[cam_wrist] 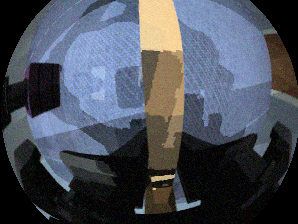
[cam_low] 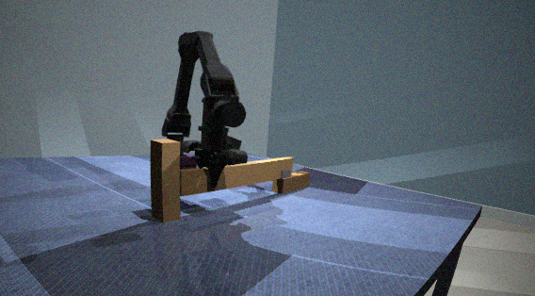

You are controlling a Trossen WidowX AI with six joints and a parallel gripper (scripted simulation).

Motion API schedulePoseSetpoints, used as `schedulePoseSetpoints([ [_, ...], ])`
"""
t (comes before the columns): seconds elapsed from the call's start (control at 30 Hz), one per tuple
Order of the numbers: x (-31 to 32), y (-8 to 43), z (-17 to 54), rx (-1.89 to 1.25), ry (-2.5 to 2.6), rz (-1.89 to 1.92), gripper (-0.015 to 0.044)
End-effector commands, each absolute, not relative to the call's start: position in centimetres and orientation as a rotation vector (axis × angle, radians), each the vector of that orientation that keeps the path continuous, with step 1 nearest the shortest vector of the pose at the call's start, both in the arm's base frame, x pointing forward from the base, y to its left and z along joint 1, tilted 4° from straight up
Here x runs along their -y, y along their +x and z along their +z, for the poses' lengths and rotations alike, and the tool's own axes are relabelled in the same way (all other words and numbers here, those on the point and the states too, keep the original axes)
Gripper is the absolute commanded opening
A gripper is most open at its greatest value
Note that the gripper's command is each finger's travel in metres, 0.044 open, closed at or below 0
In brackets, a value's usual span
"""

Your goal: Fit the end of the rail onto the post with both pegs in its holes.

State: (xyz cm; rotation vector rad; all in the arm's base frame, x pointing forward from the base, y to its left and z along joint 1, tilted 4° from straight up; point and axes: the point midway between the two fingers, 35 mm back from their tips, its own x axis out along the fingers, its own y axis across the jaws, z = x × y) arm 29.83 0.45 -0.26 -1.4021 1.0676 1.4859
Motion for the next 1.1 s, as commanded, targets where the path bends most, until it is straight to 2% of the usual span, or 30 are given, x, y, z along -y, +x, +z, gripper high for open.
schedulePoseSetpoints([
  [0.0, -0.24, 30.05, -0.19, -1.065, -1.411, 1.483, 0.0000],
  [1.07, 0.67, 30.35, -0.19, -1.066, -1.412, 1.483, 0.0000],
])
